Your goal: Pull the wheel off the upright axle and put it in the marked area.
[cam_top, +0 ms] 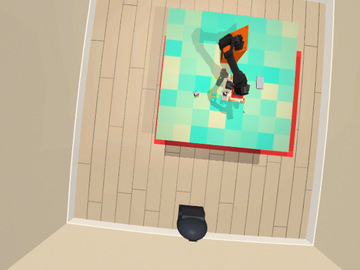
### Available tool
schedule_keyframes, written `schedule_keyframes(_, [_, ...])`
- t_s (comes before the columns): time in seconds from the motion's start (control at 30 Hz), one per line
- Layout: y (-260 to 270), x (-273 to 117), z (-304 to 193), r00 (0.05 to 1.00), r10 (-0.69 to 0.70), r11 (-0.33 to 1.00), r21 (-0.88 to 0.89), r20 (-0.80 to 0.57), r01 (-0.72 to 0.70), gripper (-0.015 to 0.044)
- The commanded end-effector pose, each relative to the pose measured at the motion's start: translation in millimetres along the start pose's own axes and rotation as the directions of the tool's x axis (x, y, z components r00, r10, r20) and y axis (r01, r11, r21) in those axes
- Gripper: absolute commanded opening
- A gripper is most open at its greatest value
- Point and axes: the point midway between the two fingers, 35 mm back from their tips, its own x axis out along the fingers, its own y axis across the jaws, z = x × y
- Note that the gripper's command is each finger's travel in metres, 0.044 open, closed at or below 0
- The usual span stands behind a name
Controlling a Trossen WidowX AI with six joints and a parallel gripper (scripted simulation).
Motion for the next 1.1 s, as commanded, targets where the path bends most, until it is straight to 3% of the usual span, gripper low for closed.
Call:
schedule_keyframes(0.0, [-46.3, -15.0, 16.3, 0.994, -0.107, 0.986, -0.127, 0.002, 0.106, 0.03])
schedule_keyframes(0.33, [-46.3, -11.0, 17.4, 0.994, -0.112, 0.985, -0.134, 0.001, 0.111, 0.03])
schedule_keyframes(0.63, [-51.9, 53.6, 16.8, 0.993, -0.115, 0.984, -0.134, 0.002, 0.114, 0.03])
schedule_keyframes(0.8, [-52.6, 59.3, 15.2, 0.993, -0.115, 0.984, -0.134, 0.002, 0.115, 0.03])
schedule_keyframes(0.9, [-54.0, 55.9, 14.4, 0.994, -0.112, 0.986, -0.126, -0.008, 0.11, 0.0221])
schedule_keyframes(1.07, [-54.0, 55.9, 14.4, 0.994, -0.112, 0.986, -0.126, -0.008, 0.11, 0.0188])
